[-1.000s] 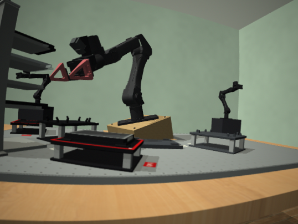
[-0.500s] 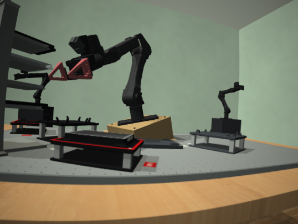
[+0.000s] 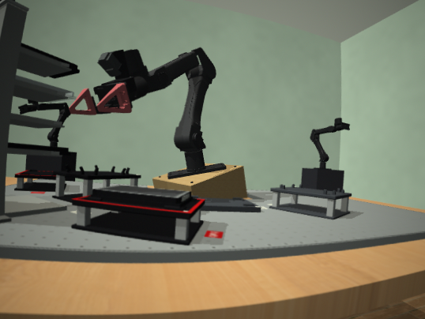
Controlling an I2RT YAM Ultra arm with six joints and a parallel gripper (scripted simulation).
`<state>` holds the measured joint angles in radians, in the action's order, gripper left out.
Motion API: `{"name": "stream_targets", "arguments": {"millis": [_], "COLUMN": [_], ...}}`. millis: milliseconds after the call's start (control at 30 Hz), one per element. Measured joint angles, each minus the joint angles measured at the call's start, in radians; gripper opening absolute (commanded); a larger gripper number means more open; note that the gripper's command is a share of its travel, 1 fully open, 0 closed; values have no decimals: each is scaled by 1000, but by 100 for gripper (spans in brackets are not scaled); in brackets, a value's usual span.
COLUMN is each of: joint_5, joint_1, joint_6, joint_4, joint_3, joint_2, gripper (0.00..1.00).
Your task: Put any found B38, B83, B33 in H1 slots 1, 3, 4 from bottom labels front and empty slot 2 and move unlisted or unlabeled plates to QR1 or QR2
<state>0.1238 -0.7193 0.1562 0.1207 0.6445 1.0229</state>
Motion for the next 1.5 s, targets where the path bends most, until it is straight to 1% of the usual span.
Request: {"name": "stream_targets", "arguments": {"millis": [1300, 1500], "joint_5": [0, 4], "joint_1": [0, -3], "joint_6": [0, 0], "joint_4": [0, -5], "joint_3": [0, -23], "joint_2": [0, -28], "gripper": [100, 100]}}
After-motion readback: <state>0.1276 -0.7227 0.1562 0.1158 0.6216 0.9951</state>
